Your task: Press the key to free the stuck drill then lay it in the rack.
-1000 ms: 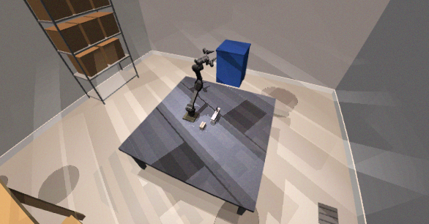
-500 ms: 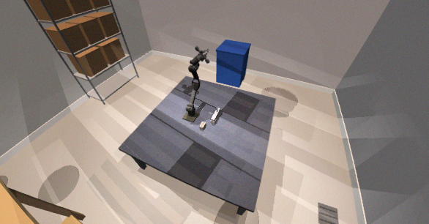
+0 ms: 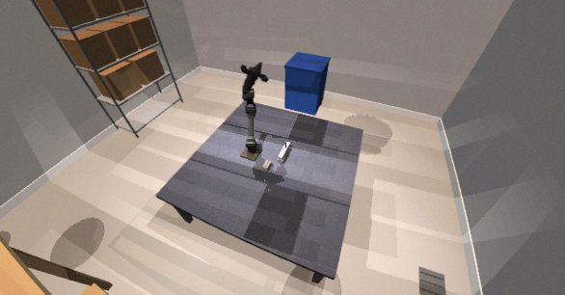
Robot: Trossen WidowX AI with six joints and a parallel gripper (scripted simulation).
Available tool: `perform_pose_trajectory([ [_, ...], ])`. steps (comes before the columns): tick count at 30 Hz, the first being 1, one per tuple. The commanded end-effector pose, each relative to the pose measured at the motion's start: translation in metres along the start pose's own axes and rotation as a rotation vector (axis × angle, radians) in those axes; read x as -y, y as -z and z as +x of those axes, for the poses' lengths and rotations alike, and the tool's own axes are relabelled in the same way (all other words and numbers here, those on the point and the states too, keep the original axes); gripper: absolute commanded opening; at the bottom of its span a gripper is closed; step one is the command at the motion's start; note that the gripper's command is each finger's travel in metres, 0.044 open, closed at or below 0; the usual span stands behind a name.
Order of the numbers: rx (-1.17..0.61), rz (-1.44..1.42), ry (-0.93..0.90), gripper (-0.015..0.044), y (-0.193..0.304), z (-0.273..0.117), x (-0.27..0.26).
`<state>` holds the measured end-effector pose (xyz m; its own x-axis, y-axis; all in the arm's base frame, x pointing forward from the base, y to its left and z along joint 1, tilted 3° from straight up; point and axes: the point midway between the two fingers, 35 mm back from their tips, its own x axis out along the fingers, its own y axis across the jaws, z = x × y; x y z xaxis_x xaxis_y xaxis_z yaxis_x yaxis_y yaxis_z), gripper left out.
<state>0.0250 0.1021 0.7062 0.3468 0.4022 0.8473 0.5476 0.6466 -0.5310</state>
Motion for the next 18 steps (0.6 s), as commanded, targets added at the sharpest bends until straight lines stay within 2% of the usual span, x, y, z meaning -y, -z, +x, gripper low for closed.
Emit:
perform_pose_trajectory([
  [1, -0.139, 0.206, 0.102, 0.0000, 0.066, -0.010, 0.024],
  [9, -0.392, 0.521, 0.180, 0.0000, 0.183, -0.032, 0.012],
  [18, -0.672, 0.824, 0.191, 0.0000, 0.270, -0.060, -0.056],
])
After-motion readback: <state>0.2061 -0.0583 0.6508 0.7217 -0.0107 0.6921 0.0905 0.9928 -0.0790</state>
